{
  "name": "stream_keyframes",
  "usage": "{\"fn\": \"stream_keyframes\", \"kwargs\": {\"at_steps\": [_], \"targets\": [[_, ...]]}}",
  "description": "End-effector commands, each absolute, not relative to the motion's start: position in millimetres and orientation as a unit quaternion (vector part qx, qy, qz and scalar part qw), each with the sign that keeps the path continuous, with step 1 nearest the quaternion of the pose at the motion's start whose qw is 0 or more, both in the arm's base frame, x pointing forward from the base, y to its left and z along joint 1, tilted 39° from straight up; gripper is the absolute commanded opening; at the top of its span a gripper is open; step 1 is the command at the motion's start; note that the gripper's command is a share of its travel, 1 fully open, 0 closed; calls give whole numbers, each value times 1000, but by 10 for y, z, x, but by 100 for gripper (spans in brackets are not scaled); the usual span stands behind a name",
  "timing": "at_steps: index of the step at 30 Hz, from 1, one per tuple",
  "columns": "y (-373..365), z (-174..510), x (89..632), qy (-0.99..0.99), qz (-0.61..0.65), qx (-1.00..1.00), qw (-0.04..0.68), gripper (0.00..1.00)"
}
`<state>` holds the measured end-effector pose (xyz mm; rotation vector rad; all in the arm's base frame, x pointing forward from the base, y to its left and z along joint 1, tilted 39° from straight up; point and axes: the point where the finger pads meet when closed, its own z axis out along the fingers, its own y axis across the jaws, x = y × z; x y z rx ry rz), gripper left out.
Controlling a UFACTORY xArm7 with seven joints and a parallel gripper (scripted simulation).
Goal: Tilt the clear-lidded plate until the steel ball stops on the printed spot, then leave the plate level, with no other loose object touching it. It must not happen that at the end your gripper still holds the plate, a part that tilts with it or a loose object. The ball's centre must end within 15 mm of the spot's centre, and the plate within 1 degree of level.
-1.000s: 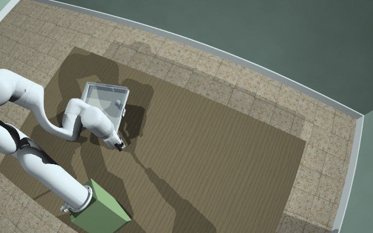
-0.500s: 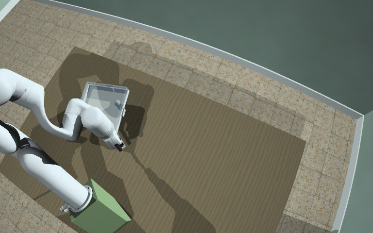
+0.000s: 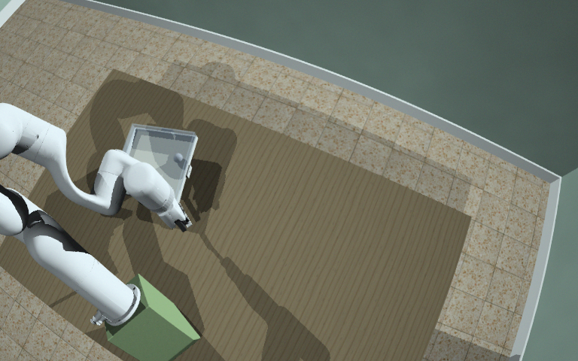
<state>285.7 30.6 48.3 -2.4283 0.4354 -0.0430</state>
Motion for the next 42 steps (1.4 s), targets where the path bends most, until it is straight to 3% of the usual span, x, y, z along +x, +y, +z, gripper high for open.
{"fn": "stream_keyframes", "kwargs": {"at_steps": [1, 42], "targets": [[296, 500, 2857, 167, -17, -929, 331, 0], [283, 526, 2873, 167, -17, -929, 331, 0]]}}
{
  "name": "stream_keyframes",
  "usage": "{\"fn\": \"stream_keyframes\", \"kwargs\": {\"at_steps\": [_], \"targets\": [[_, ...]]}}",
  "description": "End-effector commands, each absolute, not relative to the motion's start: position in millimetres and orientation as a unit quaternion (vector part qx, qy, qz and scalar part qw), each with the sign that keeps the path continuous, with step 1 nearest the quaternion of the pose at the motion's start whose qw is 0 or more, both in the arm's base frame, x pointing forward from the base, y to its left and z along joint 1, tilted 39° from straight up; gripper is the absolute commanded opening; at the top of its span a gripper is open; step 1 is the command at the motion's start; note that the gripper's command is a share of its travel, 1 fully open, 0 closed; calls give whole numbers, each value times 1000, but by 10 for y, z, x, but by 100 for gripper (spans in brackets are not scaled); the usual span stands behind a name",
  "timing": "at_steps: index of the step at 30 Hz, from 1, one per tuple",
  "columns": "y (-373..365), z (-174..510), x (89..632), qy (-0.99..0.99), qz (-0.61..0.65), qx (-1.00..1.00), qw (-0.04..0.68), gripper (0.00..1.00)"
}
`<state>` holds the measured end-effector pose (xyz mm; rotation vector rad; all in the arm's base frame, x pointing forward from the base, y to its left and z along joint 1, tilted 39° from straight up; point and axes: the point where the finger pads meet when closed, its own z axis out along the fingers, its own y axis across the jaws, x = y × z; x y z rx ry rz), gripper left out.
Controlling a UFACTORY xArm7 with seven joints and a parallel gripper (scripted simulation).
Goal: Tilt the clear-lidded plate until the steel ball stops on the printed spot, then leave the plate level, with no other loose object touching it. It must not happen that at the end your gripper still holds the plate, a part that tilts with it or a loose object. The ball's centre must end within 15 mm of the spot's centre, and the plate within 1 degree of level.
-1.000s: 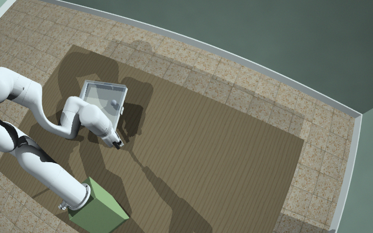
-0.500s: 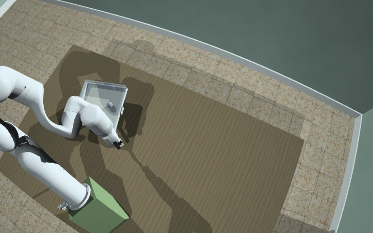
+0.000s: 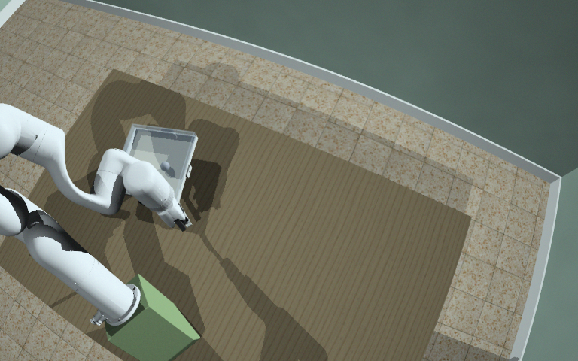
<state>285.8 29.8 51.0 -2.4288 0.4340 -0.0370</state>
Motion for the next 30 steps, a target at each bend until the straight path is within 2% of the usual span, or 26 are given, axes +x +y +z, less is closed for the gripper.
{"fn": "stream_keyframes", "kwargs": {"at_steps": [1, 30], "targets": [[283, 526, 2873, 167, -17, -929, 331, 0], [294, 499, 2862, 167, -17, -929, 331, 0]]}}
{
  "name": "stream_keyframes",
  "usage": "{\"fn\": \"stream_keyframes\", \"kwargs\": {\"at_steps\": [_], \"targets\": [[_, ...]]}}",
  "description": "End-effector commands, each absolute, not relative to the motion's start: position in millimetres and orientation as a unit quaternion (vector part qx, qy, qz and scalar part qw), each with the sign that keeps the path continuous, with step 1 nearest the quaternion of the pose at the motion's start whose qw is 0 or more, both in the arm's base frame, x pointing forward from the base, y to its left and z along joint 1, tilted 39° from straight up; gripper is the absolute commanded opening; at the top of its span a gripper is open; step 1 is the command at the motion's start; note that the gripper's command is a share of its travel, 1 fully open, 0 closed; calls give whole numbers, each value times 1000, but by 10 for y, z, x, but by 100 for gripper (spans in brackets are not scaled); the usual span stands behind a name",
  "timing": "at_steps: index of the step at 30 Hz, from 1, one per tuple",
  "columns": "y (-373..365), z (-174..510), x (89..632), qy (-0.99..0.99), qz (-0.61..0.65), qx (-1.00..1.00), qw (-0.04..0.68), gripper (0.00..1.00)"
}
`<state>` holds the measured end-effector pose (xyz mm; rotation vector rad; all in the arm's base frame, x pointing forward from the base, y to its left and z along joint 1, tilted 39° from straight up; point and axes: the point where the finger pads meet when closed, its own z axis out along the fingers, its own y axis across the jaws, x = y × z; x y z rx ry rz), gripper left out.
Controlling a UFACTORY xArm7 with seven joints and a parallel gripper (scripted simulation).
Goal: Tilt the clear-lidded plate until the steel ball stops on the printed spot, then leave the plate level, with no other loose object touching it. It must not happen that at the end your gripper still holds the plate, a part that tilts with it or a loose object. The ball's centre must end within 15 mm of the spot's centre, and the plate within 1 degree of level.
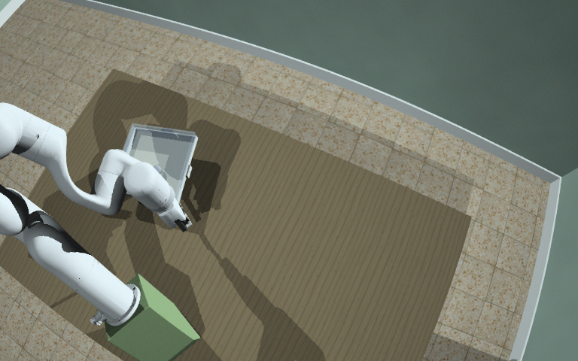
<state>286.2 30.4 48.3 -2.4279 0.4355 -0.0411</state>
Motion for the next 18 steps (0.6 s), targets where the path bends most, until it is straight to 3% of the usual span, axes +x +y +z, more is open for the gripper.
{"fn": "stream_keyframes", "kwargs": {"at_steps": [1, 18], "targets": [[294, 502, 2860, 167, -17, -929, 331, 0], [300, 471, 2869, 167, -17, -929, 331, 0]]}}
